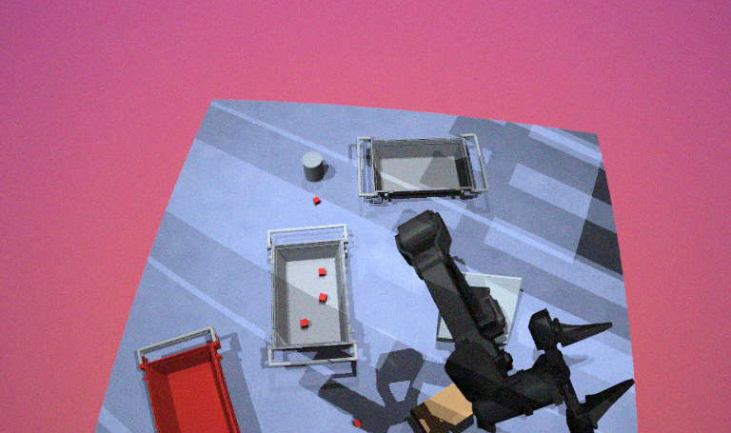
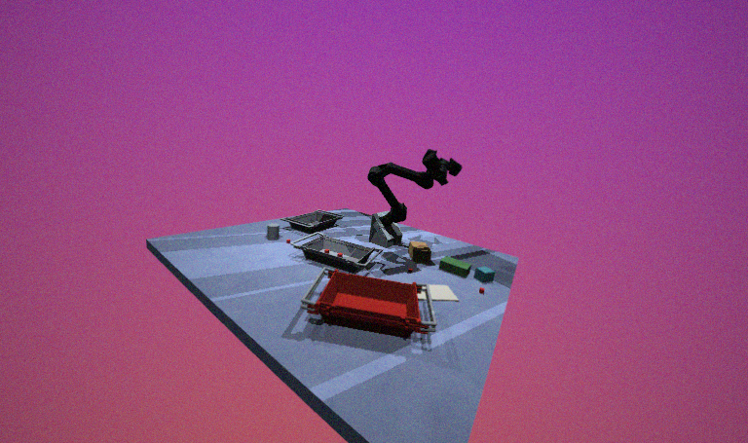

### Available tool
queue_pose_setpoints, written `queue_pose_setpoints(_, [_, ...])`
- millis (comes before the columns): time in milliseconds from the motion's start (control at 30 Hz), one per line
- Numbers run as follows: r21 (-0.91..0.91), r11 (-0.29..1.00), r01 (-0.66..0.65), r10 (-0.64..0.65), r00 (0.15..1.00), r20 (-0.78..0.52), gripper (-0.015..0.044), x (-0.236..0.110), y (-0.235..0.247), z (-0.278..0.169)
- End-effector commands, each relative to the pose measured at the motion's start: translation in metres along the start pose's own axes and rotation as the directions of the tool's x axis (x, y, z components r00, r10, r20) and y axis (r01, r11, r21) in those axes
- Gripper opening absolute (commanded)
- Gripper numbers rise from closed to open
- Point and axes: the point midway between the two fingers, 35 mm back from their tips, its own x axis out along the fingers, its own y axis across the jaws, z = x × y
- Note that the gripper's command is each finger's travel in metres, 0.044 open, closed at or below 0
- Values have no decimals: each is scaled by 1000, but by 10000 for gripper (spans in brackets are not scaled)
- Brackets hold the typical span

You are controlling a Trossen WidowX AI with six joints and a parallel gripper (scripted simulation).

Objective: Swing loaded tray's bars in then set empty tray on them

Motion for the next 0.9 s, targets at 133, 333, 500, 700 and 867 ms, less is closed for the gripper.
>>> queue_pose_setpoints(133, [0, 1000, 0, 0, 1000, 0, 269, 0, 0, 0])
queue_pose_setpoints(333, [128, 984, -126, 132, 991, -36, 111, 0, 32, -1])
queue_pose_setpoints(500, [444, 834, -328, 357, 934, 18, 86, -13, 102, 9])
queue_pose_setpoints(700, [698, 542, -469, 605, 794, 64, 86, -54, 177, 25])
queue_pose_setpoints(867, [850, 251, -464, 753, 645, 130, 86, -100, 220, 40])
